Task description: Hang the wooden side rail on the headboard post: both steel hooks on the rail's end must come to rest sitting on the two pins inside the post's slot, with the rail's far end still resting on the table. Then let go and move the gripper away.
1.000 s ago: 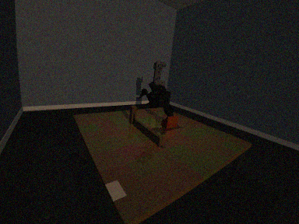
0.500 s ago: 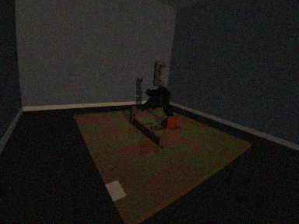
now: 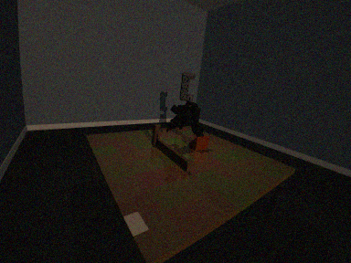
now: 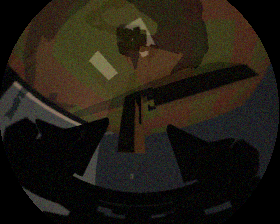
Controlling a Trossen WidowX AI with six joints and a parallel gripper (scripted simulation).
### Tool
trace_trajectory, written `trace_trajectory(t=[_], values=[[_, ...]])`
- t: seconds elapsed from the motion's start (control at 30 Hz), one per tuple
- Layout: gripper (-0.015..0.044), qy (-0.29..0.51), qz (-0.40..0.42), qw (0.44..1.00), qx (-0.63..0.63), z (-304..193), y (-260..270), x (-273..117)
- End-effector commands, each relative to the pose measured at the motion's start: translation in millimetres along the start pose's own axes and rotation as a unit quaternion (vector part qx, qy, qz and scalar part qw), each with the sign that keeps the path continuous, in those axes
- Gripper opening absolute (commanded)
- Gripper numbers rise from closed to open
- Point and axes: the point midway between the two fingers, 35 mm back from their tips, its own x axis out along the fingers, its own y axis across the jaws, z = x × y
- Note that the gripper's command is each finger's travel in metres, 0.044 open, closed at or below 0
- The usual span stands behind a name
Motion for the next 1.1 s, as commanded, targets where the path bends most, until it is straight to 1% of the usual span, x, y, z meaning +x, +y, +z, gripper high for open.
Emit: trace_trajectory(t=[0.0,0.2,0.27,0.4,0.53,0.63,0.77,0.9,1.07], values=[[0.044,0.0,0.003,1.0,-0.004,1,1,0],[0.044,0.0,0.003,1.0,-0.004,1,1,0],[0.044,0.006,0.006,0.999,0.031,-1,-1,1],[0.044,0.038,0.012,0.973,0.227,-7,-14,7],[0.044,0.071,0.008,0.903,0.423,-10,-26,11],[0.044,0.095,-0.002,0.824,0.559,-13,-34,13],[0.044,0.122,-0.025,0.686,0.717,-14,-42,13],[0.044,0.141,-0.055,0.517,0.843,-12,-49,13],[0.044,0.148,-0.098,0.278,0.944,-7,-56,13]])
